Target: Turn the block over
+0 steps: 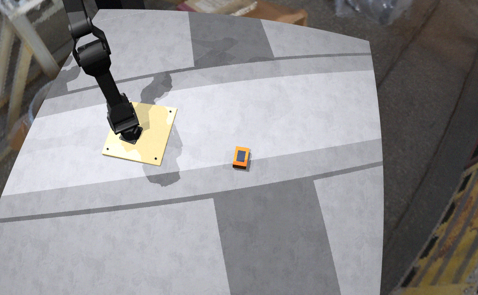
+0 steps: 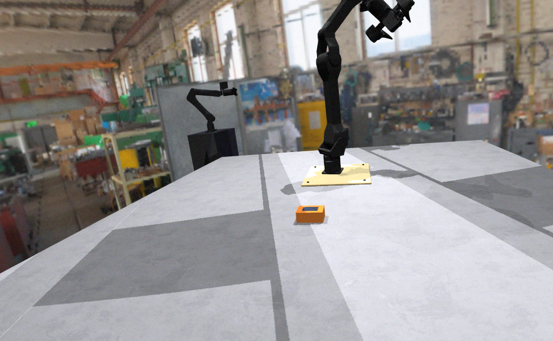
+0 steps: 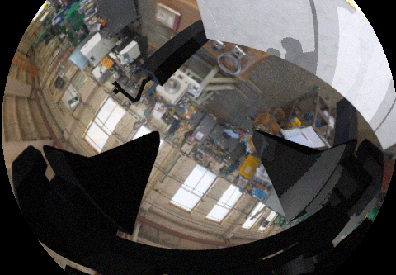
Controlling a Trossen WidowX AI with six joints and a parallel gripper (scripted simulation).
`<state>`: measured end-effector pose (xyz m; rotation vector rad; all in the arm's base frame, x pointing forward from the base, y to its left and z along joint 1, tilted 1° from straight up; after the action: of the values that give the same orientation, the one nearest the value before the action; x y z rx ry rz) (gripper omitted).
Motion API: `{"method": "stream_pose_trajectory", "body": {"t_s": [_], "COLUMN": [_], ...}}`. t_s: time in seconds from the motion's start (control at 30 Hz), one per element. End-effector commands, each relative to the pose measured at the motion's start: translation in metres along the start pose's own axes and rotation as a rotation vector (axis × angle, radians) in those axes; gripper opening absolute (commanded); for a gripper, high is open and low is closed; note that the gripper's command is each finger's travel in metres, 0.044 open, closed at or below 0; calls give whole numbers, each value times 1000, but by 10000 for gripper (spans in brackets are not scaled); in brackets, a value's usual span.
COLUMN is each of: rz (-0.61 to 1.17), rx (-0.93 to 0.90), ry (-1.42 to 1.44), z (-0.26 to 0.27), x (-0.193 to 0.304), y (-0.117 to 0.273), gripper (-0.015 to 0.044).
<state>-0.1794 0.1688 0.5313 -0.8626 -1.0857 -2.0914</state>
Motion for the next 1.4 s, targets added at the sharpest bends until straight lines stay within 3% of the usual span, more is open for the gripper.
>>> {"method": "stream_pose_trajectory", "body": {"t_s": [0.0,0.23,0.67,1.0,1.37], "rz": [-3,-148,-531,-881,-1127], "rx": [-2,-110,-226,-160,83], "ry": [0,24,110,156,128], "z": [1,35,113,144,117], "x": [-1,-37,-151,-271,-396], "y": [0,-4,8,73,176], "gripper": [426,440,440,440,440]}}
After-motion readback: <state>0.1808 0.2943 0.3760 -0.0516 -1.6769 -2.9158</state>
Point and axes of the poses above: the point midway between the two fingers, 35 mm back from their tips, its own y axis back along the fingers, its own z axis across the jaws, x = y × z, the point moved 10 cm from there along y, back along the fingers, and after that the axes turned 12 degrees about -y, right-handed, at the moved point
